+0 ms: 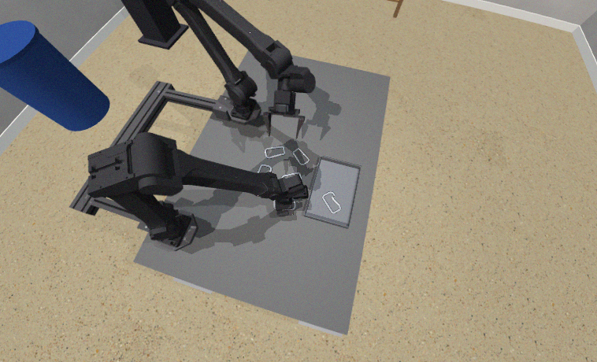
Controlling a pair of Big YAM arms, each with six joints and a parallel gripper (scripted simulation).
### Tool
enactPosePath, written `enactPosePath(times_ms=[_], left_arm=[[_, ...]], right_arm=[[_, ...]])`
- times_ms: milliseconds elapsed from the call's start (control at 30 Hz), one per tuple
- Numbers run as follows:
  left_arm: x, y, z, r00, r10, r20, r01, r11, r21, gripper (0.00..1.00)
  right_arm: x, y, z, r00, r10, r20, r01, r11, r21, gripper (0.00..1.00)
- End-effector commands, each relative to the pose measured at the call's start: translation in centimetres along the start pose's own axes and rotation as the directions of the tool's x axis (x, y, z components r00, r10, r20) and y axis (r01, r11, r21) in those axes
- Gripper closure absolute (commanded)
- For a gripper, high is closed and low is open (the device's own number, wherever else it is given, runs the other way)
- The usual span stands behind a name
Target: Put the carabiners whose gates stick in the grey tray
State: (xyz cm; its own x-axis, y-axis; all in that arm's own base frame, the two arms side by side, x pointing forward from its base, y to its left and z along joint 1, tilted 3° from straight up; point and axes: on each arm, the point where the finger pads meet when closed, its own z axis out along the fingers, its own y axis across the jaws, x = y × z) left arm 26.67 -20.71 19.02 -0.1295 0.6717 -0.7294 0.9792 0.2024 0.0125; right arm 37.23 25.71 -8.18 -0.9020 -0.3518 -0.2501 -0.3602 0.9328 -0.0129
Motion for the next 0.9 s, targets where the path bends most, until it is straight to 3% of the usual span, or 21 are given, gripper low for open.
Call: enactPosePath(times_ms=[0, 200, 267, 500, 867], left_arm=[[-1.8, 1.0, -1.0, 0.999, 0.036, 0.022, -0.036, 0.999, -0.024, 0.00], [-1.8, 1.0, -1.0, 0.999, 0.036, 0.022, -0.036, 0.999, -0.024, 0.00], [-1.8, 1.0, -1.0, 0.999, 0.036, 0.022, -0.036, 0.999, -0.024, 0.00], [-1.8, 1.0, -1.0, 0.999, 0.036, 0.022, -0.036, 0.999, -0.024, 0.00], [-1.8, 1.0, -1.0, 0.999, 0.036, 0.022, -0.036, 0.999, -0.024, 0.00]], right_arm=[[-3.0, 0.1, -1.8, 0.991, -0.030, 0.130, 0.035, 0.999, -0.033, 0.00], [-2.5, 0.7, -2.4, 0.930, -0.141, 0.340, 0.169, 0.984, -0.057, 0.00], [-1.8, 0.6, -2.6, 0.911, -0.171, 0.374, 0.205, 0.977, -0.051, 0.00], [1.3, -0.5, -3.2, 0.882, -0.223, 0.416, 0.257, 0.966, -0.026, 0.00], [0.9, -0.4, -3.3, 0.884, -0.203, 0.421, 0.239, 0.970, -0.033, 0.00]])
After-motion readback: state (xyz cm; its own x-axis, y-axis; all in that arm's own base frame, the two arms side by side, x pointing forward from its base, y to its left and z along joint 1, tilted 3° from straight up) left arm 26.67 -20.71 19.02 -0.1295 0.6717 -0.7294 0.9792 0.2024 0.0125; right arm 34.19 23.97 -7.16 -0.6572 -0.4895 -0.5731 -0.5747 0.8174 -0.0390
